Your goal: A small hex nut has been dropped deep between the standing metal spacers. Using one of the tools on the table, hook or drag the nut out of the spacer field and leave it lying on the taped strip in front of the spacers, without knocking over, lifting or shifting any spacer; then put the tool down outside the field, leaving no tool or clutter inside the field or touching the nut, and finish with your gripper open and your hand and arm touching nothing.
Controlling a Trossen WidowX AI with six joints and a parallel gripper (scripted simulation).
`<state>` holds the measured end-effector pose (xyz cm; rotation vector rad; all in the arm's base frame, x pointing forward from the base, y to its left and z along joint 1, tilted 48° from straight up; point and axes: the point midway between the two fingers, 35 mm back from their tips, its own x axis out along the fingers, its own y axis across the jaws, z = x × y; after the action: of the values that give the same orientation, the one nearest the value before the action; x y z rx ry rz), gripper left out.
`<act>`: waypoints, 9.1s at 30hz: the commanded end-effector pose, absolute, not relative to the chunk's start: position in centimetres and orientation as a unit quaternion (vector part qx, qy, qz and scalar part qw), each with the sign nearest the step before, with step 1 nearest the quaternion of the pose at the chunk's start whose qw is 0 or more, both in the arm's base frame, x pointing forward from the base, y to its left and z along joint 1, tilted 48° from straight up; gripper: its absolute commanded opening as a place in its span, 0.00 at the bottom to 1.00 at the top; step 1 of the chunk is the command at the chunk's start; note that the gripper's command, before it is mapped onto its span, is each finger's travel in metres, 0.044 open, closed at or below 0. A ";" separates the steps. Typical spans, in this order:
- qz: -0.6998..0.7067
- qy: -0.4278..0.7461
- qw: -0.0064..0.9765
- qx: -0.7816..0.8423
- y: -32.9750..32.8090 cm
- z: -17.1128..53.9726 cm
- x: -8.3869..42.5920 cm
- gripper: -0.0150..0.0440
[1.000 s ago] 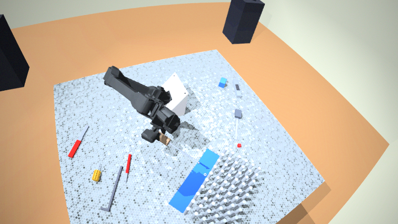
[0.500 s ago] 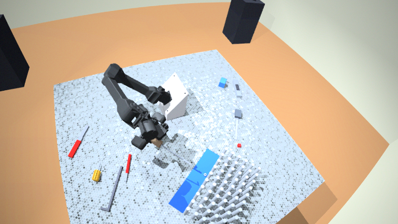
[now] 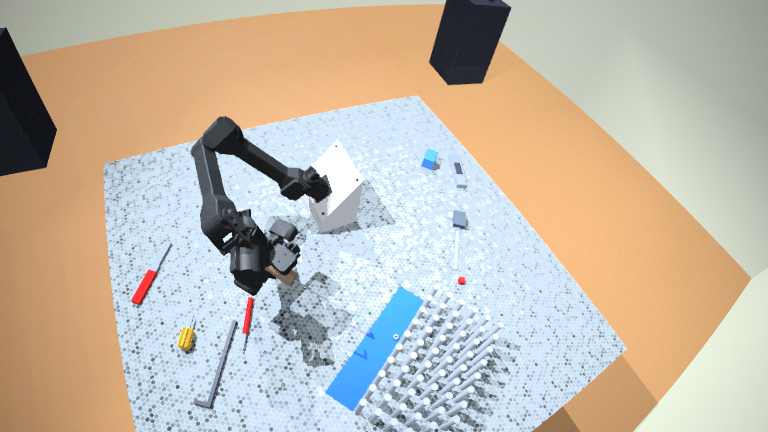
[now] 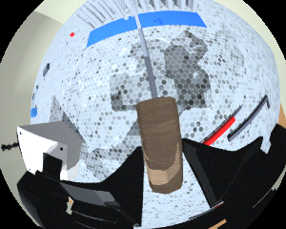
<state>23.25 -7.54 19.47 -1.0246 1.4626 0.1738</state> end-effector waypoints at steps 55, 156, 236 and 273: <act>0.108 0.514 0.653 -0.546 -17.1 32.6 13.2 0.25; 0.056 0.497 0.538 -0.679 -21.4 36.2 8.8 0.25; 0.055 0.496 0.538 -0.679 -26.5 31.7 9.7 0.25; 0.055 0.496 0.538 -0.679 -28.3 29.2 10.2 0.25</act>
<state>10.12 -28.17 29.57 -1.6196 1.1821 0.1328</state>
